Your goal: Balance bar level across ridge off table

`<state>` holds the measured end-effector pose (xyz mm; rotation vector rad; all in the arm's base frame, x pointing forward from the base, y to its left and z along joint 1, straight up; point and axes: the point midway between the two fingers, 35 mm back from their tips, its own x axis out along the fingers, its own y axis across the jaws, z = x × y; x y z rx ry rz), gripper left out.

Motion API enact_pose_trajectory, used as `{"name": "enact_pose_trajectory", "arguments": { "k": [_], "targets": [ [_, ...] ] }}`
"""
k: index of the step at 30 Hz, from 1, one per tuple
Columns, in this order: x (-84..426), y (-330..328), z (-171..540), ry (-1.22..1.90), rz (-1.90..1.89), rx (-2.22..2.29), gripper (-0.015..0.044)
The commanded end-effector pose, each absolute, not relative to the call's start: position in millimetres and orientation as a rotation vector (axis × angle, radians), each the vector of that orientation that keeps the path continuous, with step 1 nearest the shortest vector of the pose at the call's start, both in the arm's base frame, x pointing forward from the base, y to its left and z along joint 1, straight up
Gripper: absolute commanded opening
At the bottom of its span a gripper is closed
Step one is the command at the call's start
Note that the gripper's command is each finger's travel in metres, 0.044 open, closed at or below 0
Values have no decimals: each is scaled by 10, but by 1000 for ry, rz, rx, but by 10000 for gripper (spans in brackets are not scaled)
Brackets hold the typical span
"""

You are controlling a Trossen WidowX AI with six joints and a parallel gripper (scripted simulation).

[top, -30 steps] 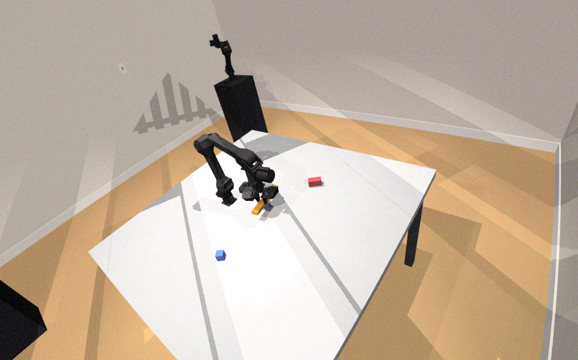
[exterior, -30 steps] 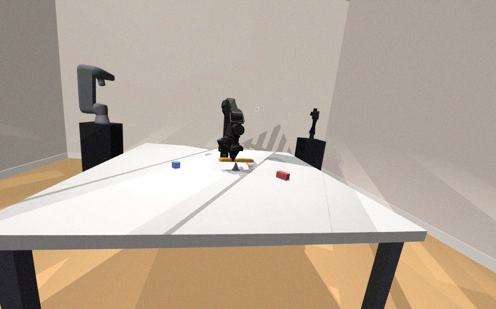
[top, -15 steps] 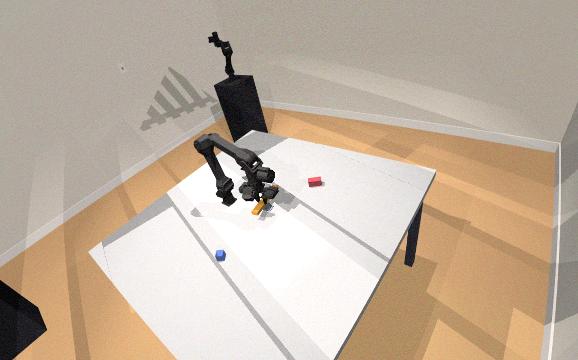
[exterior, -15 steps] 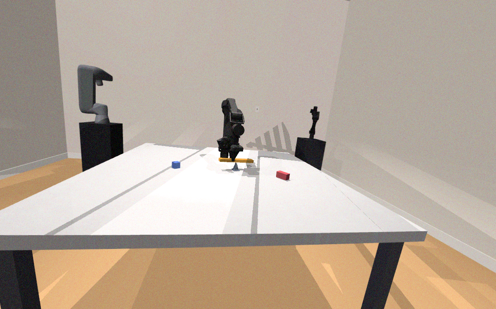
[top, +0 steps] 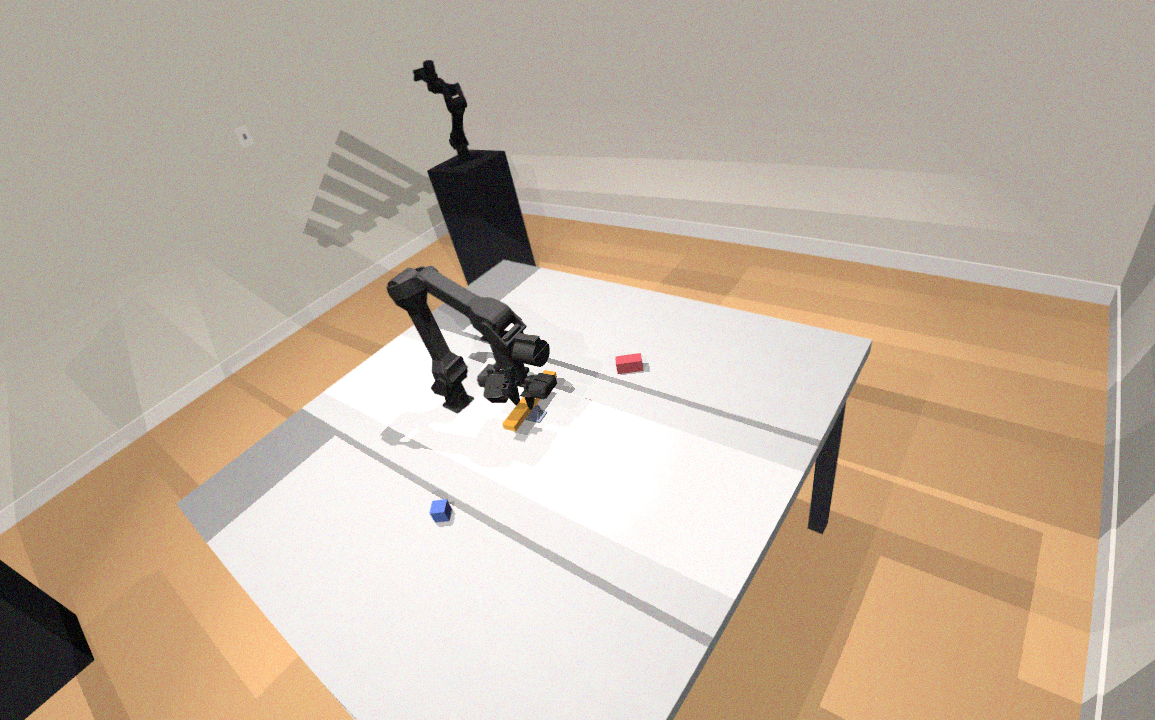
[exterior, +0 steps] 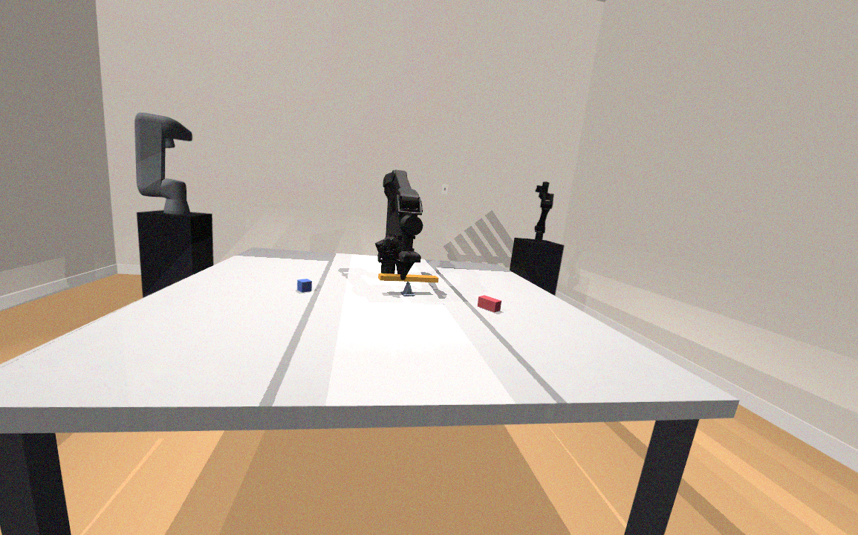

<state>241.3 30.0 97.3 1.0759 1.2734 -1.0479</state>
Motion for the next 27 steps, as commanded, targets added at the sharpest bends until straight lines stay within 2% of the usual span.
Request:
{"name": "enact_pose_trajectory", "arguments": {
  "k": [1,27],
  "targets": [
    [2415,306,968,1273,-1049,1083,0],
    [2416,307,946,1273,-1049,1083,0]
  ]
}}
